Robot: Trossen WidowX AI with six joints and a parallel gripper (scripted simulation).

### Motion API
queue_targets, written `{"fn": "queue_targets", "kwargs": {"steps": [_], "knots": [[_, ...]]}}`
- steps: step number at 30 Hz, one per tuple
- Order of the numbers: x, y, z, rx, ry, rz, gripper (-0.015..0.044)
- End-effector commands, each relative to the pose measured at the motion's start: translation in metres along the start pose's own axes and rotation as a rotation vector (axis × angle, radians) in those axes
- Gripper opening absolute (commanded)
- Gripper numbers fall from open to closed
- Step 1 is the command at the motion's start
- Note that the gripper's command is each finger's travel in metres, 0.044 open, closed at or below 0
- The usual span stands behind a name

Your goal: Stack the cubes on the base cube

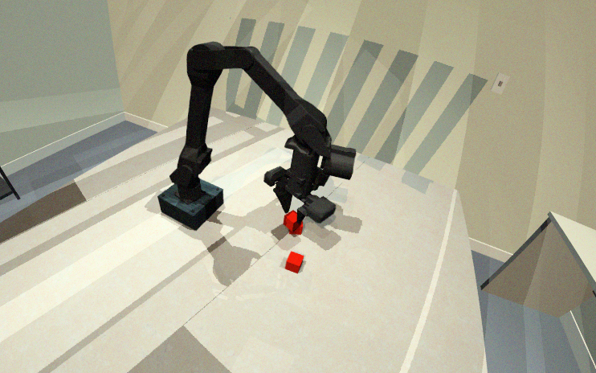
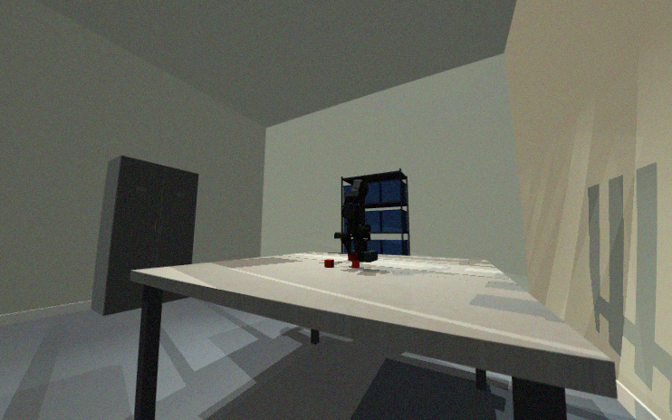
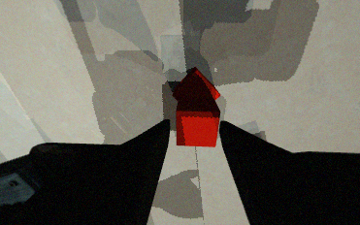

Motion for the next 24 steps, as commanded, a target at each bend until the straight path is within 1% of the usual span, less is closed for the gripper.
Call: {"fn": "queue_targets", "kwargs": {"steps": [1,8,12,13,14,15,24], "knots": [[-0.008,-0.001,0.001,0.000,-0.005,-0.006,0.0205],[-0.021,-0.001,0.001,0.000,-0.005,-0.006,0.0205],[-0.022,-0.001,0.001,0.000,-0.005,-0.006,0.0205],[-0.020,-0.001,0.000,0.012,-0.004,-0.005,0.0231],[-0.021,-0.002,0.000,0.043,-0.004,-0.005,0.0258],[-0.022,-0.004,-0.001,0.095,-0.004,-0.005,0.0265],[-0.032,-0.024,-0.011,0.661,-0.005,-0.007,0.0265]]}}
Point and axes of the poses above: the point midway between the two fingers, 35 mm back from their tips, its own x axis out along the fingers, its own y axis across the jaws, z = x × y, the point moved 3 cm from there along -x, back along the fingers, and after that the axes turned 5 degrees about x, right-handed, at the moved point
